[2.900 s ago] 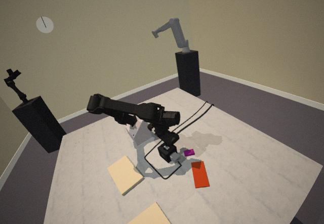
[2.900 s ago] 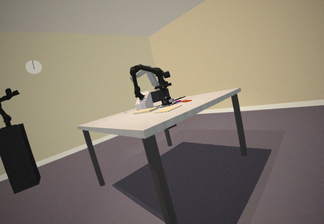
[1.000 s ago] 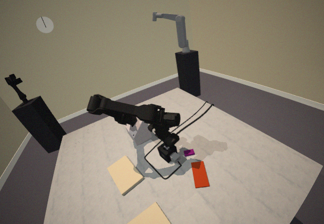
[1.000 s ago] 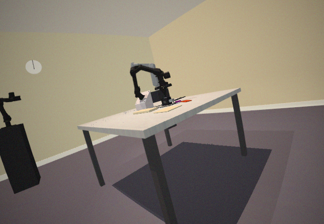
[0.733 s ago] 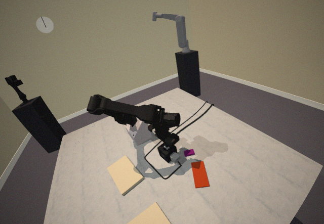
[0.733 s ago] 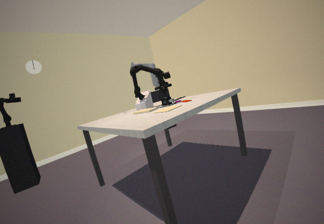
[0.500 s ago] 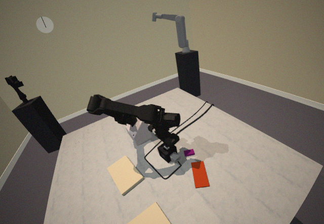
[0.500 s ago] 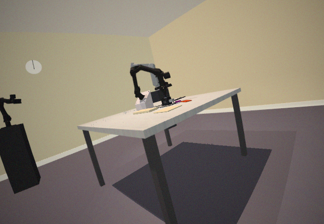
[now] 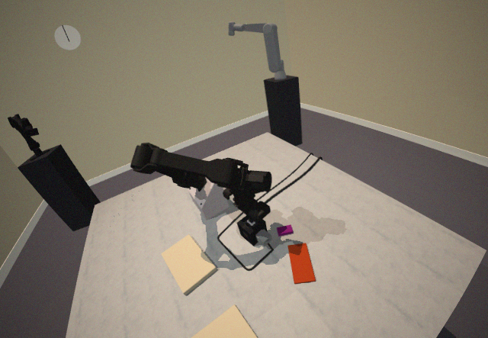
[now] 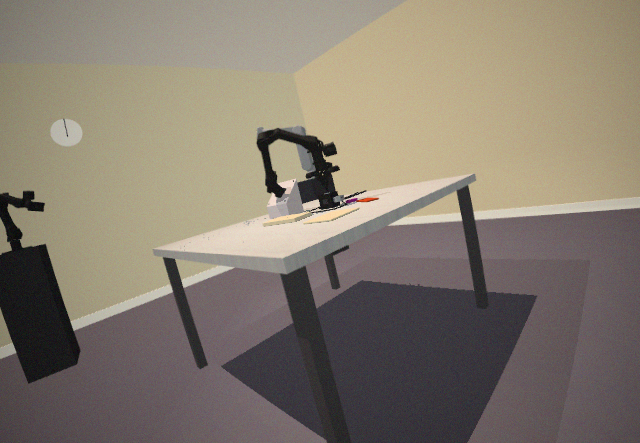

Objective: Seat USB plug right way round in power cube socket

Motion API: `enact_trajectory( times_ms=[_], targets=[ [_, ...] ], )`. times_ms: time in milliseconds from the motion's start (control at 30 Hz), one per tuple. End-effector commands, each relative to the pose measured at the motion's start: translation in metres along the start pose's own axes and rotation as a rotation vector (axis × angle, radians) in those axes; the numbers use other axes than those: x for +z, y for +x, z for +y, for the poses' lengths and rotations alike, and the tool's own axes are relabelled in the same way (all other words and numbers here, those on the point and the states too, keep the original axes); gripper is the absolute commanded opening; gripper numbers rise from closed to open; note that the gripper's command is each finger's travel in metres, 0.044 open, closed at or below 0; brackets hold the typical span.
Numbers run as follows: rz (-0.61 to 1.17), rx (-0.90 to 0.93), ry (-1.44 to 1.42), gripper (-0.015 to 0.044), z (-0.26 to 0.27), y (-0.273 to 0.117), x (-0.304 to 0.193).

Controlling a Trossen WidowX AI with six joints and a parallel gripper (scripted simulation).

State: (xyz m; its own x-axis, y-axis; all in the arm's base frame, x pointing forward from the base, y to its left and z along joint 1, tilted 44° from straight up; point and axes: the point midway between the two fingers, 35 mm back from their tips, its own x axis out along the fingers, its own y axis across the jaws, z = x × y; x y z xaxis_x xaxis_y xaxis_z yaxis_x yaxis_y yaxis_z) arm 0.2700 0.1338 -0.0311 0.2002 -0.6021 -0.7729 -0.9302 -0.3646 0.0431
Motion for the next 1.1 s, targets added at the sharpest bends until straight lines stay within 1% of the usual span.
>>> enact_trajectory(
  times_ms=[0,1067],
  targets=[
    [0.004,-0.002,-0.003,0.0,-0.0002,0.001,-0.0006],
    [0.005,-0.002,-0.003,0.0,-0.0002,0.0037,-0.0008]
  ],
)
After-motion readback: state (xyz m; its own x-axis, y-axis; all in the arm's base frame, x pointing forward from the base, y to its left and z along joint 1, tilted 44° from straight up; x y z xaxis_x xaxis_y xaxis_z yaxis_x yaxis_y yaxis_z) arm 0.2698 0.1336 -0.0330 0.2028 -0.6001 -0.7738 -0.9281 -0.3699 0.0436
